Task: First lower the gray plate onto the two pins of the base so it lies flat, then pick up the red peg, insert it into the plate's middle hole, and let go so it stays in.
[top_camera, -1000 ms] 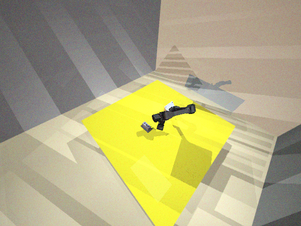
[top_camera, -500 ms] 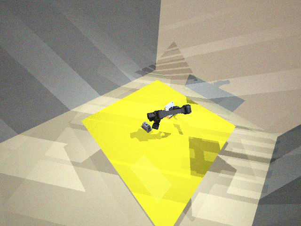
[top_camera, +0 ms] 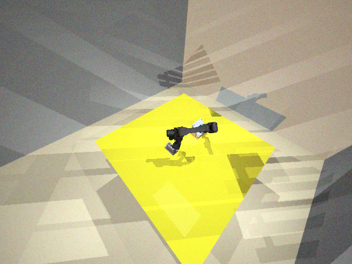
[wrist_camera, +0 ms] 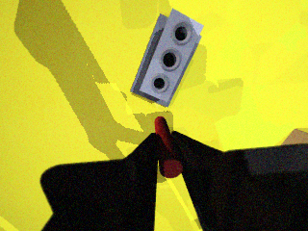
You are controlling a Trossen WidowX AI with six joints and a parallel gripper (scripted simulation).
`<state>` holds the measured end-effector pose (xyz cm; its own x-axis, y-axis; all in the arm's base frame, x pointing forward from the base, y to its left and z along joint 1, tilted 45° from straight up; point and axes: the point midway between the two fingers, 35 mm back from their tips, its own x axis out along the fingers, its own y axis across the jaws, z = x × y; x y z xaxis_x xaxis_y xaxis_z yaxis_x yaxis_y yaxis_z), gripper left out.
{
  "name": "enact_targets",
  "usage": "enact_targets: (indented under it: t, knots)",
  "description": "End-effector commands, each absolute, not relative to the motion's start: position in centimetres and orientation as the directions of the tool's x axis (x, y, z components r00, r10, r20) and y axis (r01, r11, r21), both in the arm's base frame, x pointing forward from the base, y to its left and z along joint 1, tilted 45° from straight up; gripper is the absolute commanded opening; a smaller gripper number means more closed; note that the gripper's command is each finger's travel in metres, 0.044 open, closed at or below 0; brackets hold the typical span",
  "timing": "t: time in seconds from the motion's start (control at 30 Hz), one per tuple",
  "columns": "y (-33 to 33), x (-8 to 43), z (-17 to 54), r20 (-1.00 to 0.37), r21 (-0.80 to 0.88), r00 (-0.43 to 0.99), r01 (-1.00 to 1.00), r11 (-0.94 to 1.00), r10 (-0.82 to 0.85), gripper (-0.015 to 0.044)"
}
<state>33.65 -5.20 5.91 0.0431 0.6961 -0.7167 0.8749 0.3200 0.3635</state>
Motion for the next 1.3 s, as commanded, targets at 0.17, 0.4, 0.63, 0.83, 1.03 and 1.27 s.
enact_targets:
  t: [0.17,0.4,0.63,0.83,1.03,1.27]
  knots:
    - [-7.2,34.6,3.8,-0.718,0.362,0.042,0.875,0.321,0.695,0.0000]
    - [-8.5,35.2,2.1,-0.716,0.362,0.041,0.875,0.320,0.697,0.0000]
    - [-9.6,35.5,0.8,-0.715,0.362,0.041,0.876,0.320,0.698,0.0000]
    - [-9.6,35.5,0.8,-0.715,0.362,0.041,0.876,0.320,0.698,0.0000]
    - [-9.8,35.4,0.6,-0.715,0.362,0.041,0.876,0.320,0.698,0.0000]
    - [-9.9,35.4,0.5,-0.715,0.362,0.041,0.876,0.320,0.698,0.0000]
